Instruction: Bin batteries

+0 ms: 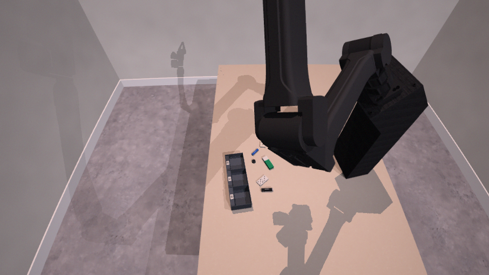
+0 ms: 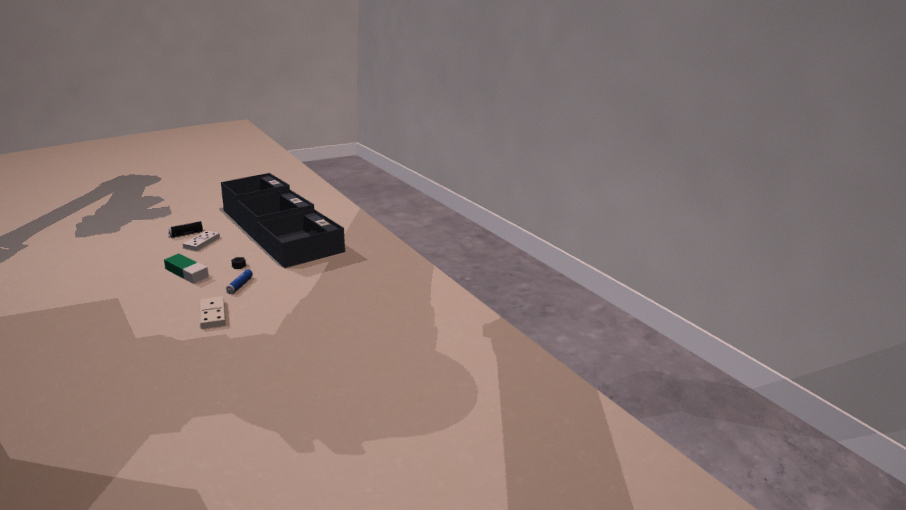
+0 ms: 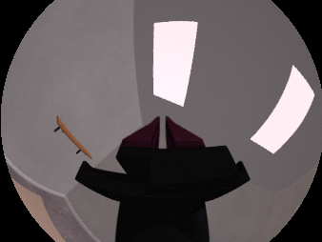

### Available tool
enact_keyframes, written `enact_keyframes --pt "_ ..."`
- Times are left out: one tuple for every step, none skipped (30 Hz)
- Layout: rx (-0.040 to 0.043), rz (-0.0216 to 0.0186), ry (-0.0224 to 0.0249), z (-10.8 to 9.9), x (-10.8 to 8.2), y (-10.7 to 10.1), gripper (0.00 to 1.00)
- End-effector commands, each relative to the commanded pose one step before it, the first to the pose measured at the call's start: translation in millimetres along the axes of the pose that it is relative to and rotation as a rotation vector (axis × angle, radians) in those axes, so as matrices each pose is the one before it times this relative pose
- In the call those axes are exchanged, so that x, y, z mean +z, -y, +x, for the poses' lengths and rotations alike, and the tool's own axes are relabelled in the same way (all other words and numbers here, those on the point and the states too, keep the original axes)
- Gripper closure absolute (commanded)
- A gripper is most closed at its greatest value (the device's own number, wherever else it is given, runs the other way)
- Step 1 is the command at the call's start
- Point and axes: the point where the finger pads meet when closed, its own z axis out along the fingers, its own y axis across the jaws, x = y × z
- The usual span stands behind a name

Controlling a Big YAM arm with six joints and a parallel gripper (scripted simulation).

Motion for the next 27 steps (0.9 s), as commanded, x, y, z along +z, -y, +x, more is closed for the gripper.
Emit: enact_keyframes --pt "0.00019 0.00016 -0.00031 0.21 0.1 0.14 0.91" --pt "0.0 0.0 0.0 0.0 0.0 0.0 0.91" --pt "0.0 0.0 0.0 0.0 0.0 0.0 0.91" --pt "0.0 0.0 0.0 0.0 0.0 0.0 0.91" --pt "0.0 0.0 0.0 0.0 0.0 0.0 0.91" --pt "0.0 0.0 0.0 0.0 0.0 0.0 0.91" --pt "0.0 0.0 0.0 0.0 0.0 0.0 0.91" --pt "0.0 0.0 0.0 0.0 0.0 0.0 0.91" --pt "0.0 0.0 0.0 0.0 0.0 0.0 0.91" --pt "0.0 0.0 0.0 0.0 0.0 0.0 0.91" --pt "0.0 0.0 0.0 0.0 0.0 0.0 0.91" --pt "0.0 0.0 0.0 0.0 0.0 0.0 0.91" --pt "0.0 0.0 0.0 0.0 0.0 0.0 0.91" --pt "0.0 0.0 0.0 0.0 0.0 0.0 0.91" --pt "0.0 0.0 0.0 0.0 0.0 0.0 0.91" --pt "0.0 0.0 0.0 0.0 0.0 0.0 0.91" --pt "0.0 0.0 0.0 0.0 0.0 0.0 0.91" --pt "0.0 0.0 0.0 0.0 0.0 0.0 0.91" --pt "0.0 0.0 0.0 0.0 0.0 0.0 0.91" --pt "0.0 0.0 0.0 0.0 0.0 0.0 0.91" --pt "0.0 0.0 0.0 0.0 0.0 0.0 0.91" --pt "0.0056 0.01439 0.0199 -5.57 -10.68 0.62 0.91" --pt "0.00104 0.00025 -0.00025 0.84 -6.86 -4.42 0.91" --pt "0.0011 0.00023 -0.0003 0.89 -6.83 -4.37 0.91" --pt "0.00116 0.00021 -0.00037 0.92 -6.82 -4.36 0.91" --pt "0.00125 0.00021 -0.00047 0.9 -6.84 -4.4 0.91" --pt "0.0013 0.00016 -0.00054 0.96 -6.8 -4.35 0.91"
